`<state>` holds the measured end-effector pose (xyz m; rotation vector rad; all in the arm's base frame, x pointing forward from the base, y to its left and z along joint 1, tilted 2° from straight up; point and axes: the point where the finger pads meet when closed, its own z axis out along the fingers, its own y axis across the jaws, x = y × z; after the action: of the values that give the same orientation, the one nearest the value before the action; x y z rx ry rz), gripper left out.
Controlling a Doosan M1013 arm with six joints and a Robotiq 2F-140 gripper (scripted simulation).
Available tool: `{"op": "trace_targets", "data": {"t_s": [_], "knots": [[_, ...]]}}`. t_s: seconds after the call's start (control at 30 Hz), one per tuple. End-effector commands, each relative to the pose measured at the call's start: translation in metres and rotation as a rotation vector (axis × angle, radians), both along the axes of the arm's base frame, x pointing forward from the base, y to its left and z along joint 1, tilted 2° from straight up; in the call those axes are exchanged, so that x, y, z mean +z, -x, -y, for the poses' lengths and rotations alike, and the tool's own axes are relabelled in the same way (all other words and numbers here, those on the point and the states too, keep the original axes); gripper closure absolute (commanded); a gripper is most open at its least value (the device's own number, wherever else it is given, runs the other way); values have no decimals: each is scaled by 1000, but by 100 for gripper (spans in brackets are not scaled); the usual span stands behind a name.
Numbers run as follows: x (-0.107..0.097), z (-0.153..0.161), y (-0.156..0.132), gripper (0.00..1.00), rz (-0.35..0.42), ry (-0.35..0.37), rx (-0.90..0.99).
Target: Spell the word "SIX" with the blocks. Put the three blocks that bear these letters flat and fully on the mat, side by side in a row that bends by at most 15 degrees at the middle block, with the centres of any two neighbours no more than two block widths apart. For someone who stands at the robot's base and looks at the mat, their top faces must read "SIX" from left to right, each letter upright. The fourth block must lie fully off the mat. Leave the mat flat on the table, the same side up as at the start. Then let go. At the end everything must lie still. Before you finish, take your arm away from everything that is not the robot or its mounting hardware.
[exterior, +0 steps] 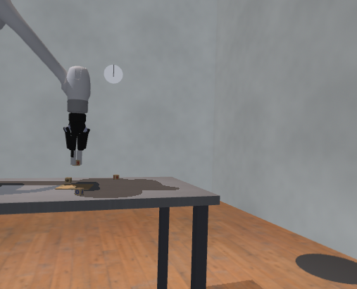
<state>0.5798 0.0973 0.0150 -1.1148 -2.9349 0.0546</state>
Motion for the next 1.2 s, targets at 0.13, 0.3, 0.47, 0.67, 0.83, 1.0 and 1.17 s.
{"op": "trace_targets", "data": {"t_s": [0.13, 0.3, 0.47, 0.67, 0.83, 1.0, 1.17], "knots": [[4, 0, 1, 87, 5, 1, -229], [4, 1, 1, 87, 9, 4, -371], [4, 2, 1, 87, 14, 6, -534], [4, 3, 1, 87, 21, 9, -734], [4, 3, 1, 87, 24, 11, -834], [4, 4, 1, 87, 30, 14, -1040], [4, 5, 1, 87, 35, 16, -1206]]}}
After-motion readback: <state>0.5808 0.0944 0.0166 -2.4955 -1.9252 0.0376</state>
